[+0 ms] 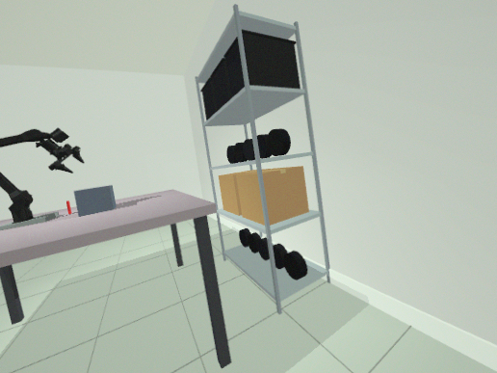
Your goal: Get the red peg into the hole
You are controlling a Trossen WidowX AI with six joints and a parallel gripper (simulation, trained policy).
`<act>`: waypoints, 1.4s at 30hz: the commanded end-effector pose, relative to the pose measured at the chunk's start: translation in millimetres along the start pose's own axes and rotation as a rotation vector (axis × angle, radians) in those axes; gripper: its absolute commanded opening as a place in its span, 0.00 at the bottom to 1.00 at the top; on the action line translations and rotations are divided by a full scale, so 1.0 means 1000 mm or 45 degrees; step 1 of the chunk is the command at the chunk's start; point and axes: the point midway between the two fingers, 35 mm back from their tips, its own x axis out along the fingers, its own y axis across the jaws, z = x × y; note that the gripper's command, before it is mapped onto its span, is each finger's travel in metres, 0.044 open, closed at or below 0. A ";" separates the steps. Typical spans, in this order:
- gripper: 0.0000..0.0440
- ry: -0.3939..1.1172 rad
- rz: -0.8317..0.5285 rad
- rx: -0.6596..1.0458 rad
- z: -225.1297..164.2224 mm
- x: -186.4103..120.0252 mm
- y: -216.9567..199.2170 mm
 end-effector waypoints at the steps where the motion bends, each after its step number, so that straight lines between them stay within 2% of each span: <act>1: 1.00 0.087 -0.057 0.055 -0.016 0.010 -0.007; 11: 1.00 0.290 -0.264 0.219 -0.062 0.031 -0.028; 20: 1.00 0.388 -0.474 0.354 -0.093 0.045 -0.048; 32: 1.00 0.394 -0.718 0.479 -0.122 0.063 -0.075; 42: 1.00 0.353 -0.836 0.531 -0.134 0.083 -0.097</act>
